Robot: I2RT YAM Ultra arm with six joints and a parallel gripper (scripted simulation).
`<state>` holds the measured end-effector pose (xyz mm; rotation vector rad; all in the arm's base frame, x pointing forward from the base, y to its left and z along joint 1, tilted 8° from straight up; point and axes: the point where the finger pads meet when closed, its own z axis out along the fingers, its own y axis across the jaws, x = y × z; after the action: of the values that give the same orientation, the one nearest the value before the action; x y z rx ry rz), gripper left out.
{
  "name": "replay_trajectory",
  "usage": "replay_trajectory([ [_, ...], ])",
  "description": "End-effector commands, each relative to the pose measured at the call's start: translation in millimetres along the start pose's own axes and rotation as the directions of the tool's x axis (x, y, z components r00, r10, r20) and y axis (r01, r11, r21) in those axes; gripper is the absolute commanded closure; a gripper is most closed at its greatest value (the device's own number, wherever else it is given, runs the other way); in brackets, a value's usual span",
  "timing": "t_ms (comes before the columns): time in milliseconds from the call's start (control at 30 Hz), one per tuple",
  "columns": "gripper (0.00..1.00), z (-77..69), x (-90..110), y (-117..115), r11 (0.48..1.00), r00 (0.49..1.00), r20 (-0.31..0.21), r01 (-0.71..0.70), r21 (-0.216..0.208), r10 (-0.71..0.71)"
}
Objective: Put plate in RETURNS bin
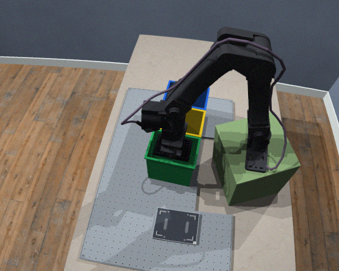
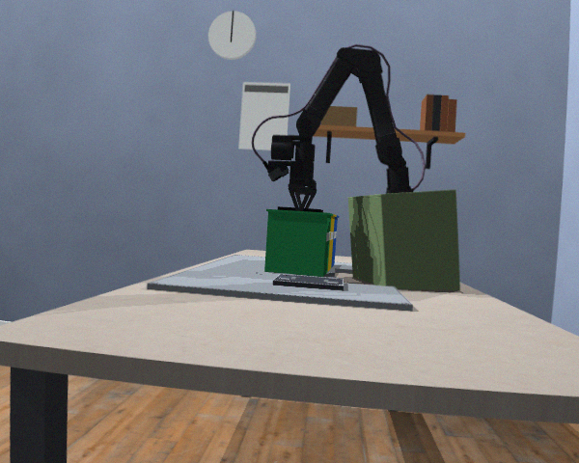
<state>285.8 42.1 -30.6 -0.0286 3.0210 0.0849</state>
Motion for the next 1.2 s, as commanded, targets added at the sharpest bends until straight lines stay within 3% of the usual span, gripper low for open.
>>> replay_trajectory([
  [0, 1.00, -0.9, -13, 4, 1.000, 1.000, 0.026, 0.000, -0.014, 0.000],
  [233, 1.00, 1.9, -9, 4, 1.000, 1.000, 0.026, 0.001, -0.014, -0.001],
  [433, 1.00, 10.6, -2, 4, 1.000, 1.000, -0.011, -0.001, -0.011, 0.000],
  [600, 1.00, 15.2, 1, 4, 1.000, 1.000, 0.001, 0.001, -0.012, -0.001],
  [1000, 1.00, 8.8, -12, 6, 1.000, 1.000, 0.019, 0.003, -0.013, -0.002],
  [1167, 1.00, 7.7, -5, 6, 1.000, 1.000, 0.018, 0.002, -0.013, -0.002],
])
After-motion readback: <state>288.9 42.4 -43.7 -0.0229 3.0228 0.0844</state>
